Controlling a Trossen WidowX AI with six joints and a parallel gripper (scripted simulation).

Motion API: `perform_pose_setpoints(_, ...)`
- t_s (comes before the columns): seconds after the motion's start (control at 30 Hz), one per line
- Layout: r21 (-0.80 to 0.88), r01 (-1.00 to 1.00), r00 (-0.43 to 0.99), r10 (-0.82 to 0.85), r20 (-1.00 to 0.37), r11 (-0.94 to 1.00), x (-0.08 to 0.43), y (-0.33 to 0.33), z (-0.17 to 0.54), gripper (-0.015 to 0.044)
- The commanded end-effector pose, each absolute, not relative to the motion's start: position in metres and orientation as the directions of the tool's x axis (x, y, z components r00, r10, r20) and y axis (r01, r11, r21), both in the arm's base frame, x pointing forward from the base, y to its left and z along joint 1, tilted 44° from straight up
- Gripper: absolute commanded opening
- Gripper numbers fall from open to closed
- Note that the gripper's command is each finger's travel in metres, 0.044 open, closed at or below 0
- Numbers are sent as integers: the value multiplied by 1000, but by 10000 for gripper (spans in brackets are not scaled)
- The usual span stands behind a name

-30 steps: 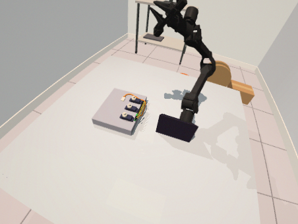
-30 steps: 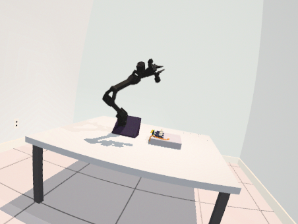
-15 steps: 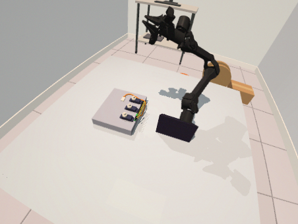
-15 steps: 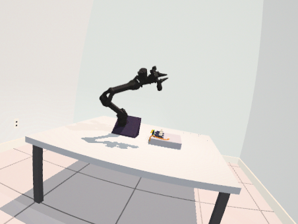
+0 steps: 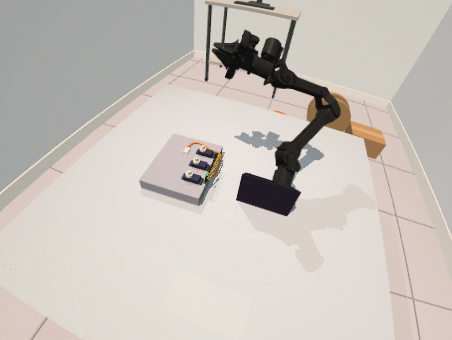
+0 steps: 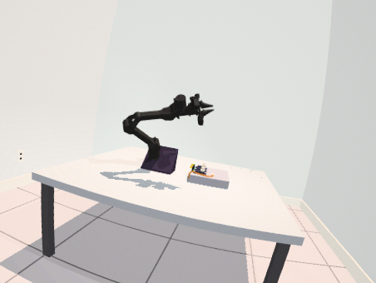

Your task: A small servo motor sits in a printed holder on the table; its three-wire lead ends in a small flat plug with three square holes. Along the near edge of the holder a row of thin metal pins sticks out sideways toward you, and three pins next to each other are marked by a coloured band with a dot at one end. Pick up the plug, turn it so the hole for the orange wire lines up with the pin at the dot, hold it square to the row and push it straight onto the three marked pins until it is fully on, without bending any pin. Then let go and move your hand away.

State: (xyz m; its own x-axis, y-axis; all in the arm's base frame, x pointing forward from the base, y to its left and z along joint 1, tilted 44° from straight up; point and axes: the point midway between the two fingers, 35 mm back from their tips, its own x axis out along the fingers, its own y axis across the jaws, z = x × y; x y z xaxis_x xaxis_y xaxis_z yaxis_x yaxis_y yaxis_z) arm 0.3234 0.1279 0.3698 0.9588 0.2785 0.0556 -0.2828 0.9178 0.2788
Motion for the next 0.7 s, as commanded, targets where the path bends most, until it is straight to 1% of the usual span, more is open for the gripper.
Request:
perform_pose_setpoints(0.0, 239, -253, 968, 245, 60, 937, 324, 110, 365, 115)
perform_pose_setpoints(0.67, 46, -52, 997, 49, 63, 998, 319, 20, 336, 115)
